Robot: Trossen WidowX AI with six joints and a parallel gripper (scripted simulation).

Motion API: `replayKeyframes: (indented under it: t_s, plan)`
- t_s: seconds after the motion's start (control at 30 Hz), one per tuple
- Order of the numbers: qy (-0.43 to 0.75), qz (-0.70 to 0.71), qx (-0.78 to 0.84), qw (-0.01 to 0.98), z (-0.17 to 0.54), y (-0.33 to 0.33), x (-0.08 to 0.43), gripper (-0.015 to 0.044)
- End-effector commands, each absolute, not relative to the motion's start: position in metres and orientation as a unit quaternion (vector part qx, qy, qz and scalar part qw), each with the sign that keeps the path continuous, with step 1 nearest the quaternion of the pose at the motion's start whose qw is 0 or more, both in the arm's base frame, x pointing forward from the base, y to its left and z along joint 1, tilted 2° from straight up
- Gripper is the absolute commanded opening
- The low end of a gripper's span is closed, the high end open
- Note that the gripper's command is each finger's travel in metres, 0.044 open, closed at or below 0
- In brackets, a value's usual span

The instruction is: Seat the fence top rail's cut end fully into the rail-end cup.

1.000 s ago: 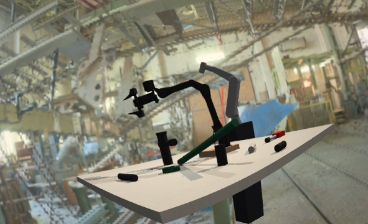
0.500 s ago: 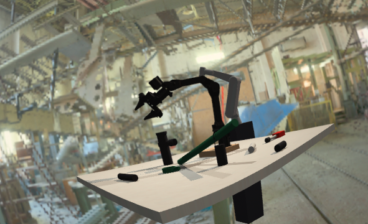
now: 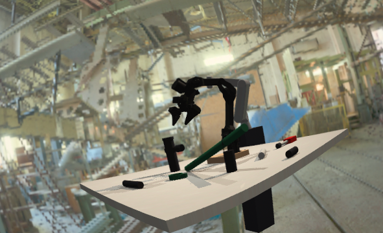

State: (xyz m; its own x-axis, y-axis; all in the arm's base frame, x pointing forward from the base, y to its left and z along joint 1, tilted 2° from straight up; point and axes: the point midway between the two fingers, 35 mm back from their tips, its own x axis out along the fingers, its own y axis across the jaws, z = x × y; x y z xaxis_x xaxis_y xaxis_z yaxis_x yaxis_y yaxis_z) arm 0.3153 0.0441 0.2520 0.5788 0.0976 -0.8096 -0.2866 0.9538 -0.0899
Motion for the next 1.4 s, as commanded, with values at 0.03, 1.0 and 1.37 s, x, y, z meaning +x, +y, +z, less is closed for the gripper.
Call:
replayKeyframes:
  t_s: [0.03,1.0,1.37]
  plan:
    - [0.493,0.110,-0.047,0.862,0.240,0.062,0.283,0.0440]
    - [0.367,0.373,-0.494,0.694,0.215,-0.071,0.269,0.0440]
    - [0.281,0.428,-0.616,0.598,0.211,-0.105,0.254,0.0440]
